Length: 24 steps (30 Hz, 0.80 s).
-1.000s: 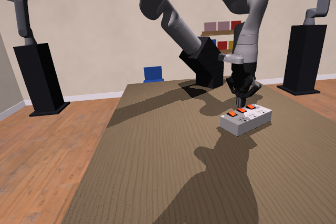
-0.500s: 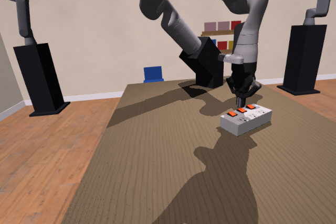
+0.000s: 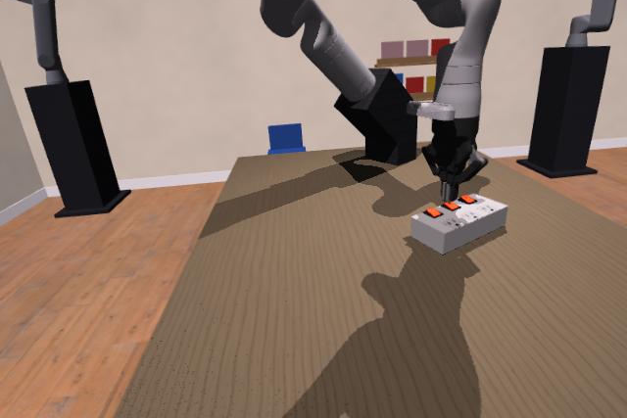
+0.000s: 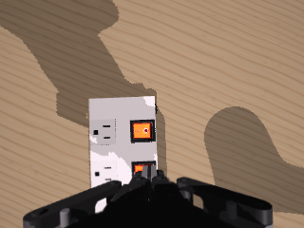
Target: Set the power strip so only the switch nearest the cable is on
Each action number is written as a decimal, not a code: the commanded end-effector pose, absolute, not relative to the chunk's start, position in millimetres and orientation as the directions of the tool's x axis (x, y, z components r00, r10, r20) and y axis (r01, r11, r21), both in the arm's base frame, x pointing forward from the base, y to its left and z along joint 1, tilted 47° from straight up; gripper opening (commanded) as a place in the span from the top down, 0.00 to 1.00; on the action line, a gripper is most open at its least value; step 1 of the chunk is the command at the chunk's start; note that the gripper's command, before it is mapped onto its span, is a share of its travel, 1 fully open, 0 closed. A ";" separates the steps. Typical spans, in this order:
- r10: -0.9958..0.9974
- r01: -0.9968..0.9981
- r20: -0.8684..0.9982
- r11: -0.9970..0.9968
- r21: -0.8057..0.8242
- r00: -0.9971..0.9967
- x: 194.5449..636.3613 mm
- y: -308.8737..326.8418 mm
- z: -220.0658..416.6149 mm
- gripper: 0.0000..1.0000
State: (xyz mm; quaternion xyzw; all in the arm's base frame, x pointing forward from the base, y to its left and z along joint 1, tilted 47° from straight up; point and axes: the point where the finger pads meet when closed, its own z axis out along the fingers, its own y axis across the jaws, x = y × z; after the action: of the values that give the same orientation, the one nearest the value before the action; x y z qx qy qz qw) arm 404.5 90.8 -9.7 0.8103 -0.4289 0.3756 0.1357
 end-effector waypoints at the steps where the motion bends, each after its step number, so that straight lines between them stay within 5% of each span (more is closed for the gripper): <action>1: -0.593 -0.797 0.725 -0.596 -0.103 0.350 404.8 90.8 -10.2 1.00; 24: -0.593 -0.797 0.725 -0.596 -0.103 0.350 407.8 87.5 -14.2 1.00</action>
State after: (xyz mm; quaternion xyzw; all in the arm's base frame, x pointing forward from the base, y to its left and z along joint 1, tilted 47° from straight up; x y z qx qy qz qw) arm 407.2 87.2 -14.0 0.8104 -0.4287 0.3753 0.1360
